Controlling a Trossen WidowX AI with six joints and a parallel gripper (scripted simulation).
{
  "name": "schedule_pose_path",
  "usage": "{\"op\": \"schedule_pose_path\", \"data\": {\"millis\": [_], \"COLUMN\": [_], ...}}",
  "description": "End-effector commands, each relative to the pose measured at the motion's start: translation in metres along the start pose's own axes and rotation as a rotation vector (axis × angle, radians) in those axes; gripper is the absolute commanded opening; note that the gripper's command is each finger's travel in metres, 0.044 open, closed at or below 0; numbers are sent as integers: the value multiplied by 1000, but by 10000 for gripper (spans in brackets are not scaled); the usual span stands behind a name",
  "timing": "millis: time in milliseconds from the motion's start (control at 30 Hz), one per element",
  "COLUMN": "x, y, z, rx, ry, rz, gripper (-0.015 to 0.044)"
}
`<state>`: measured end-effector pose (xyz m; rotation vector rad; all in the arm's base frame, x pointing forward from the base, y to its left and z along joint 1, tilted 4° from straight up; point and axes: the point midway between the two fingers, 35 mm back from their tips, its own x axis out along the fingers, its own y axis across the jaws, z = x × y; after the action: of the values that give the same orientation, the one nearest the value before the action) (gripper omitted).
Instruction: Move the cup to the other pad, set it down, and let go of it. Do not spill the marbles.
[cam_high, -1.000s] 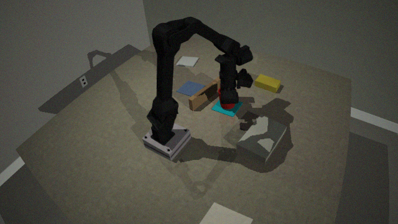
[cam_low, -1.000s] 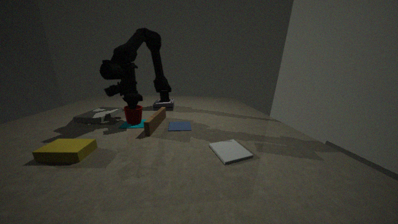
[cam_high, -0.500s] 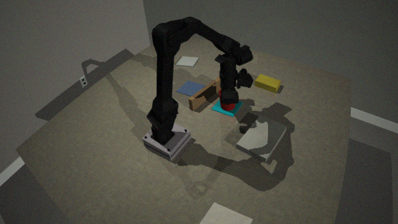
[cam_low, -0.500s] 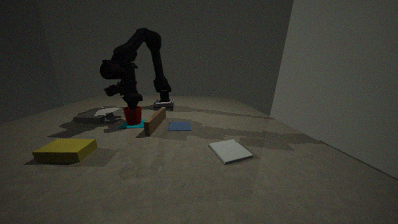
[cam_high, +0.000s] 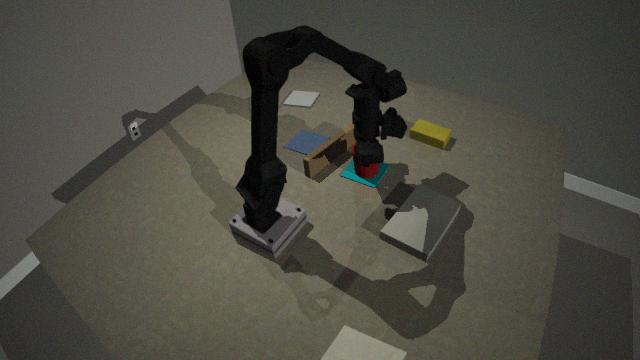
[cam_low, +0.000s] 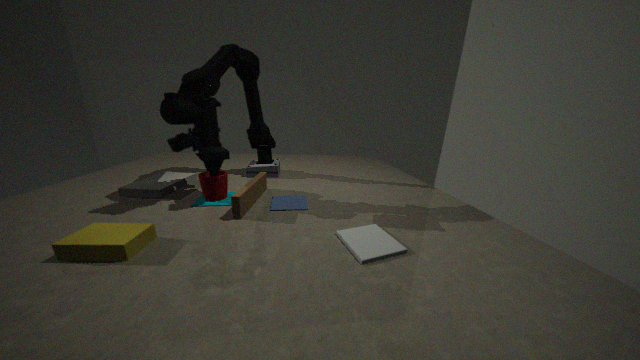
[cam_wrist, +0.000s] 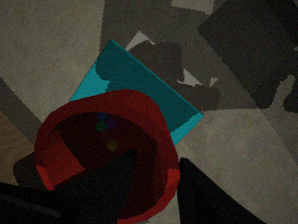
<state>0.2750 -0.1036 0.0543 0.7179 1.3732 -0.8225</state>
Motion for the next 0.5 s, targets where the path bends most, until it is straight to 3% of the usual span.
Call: {"op": "schedule_pose_path", "data": {"millis": [0, 467], "x": [-8, -29], "y": [1, 1], "z": [2, 1], "rx": [2, -1], "ry": [-7, -5], "rz": [5, 3], "gripper": [128, 128]}}
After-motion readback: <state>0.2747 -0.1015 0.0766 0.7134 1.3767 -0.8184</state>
